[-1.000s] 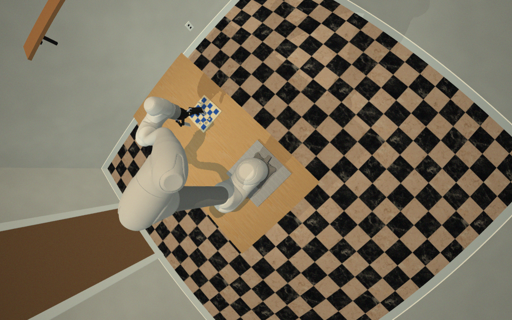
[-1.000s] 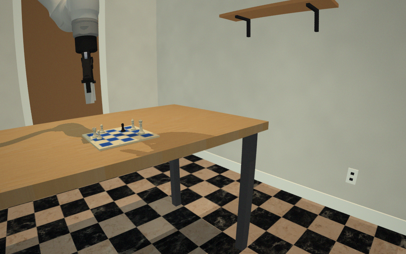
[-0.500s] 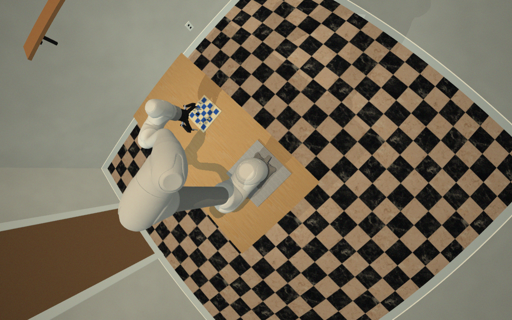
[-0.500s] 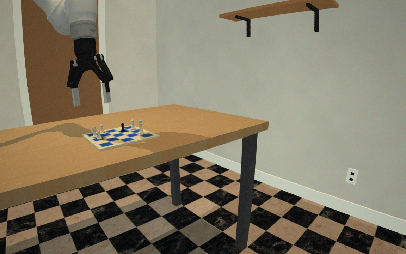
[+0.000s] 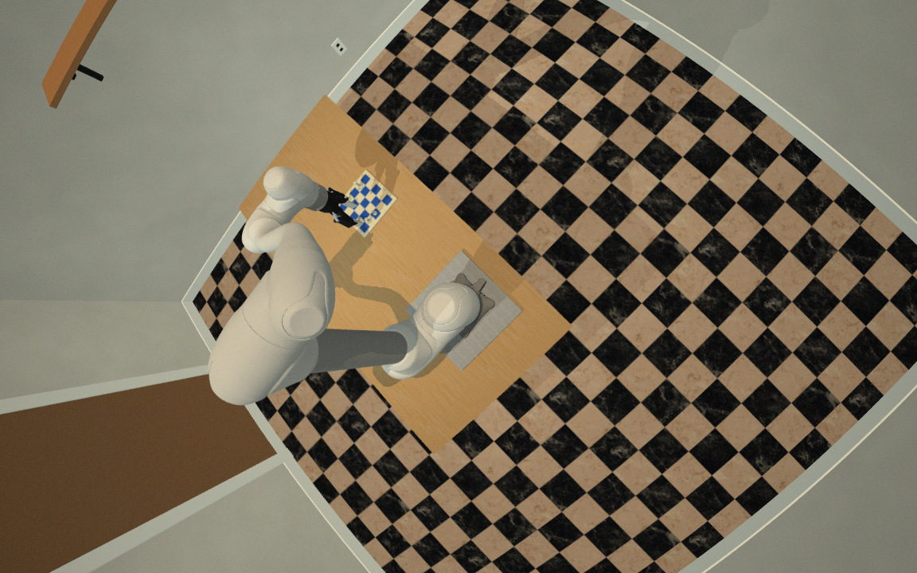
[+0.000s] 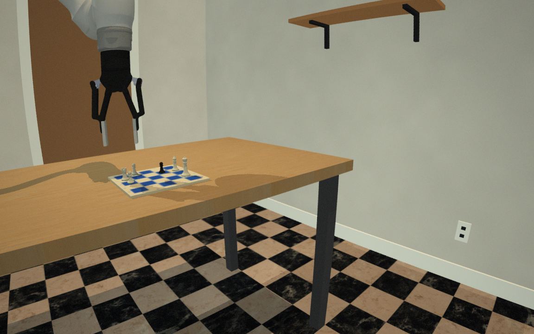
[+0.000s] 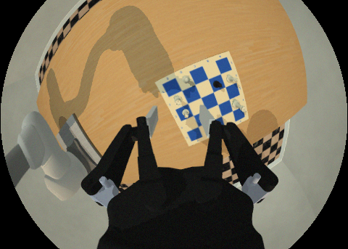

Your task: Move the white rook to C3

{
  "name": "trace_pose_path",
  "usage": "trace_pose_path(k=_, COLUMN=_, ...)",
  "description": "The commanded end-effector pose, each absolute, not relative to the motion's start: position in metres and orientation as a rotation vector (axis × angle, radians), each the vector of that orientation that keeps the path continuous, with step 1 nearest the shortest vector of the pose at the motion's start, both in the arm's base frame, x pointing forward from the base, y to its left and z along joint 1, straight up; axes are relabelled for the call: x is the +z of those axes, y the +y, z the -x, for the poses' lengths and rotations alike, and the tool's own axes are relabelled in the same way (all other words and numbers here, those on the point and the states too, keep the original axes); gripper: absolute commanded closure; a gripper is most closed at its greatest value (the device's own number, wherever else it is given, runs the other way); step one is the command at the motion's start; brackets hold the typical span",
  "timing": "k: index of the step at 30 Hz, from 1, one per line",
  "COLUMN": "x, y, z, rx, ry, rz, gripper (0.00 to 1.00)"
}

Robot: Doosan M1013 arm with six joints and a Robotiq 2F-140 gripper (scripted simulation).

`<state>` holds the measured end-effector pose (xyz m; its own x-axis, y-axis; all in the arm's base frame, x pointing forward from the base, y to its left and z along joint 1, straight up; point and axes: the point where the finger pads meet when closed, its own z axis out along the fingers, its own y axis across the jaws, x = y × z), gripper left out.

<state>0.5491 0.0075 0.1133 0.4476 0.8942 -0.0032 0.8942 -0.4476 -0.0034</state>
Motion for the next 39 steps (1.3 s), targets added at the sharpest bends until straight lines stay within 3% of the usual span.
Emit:
trace_pose_path(k=1, x=0.1133, y=0.0072, z=-0.549, rx=0.007, ry=-1.65, rz=2.669, gripper=0.78)
trace_pose_path(k=39, x=0.1101, y=0.0072, z=-0.549, rx=0.007, ry=-1.651, rz=2.669, gripper=0.78)
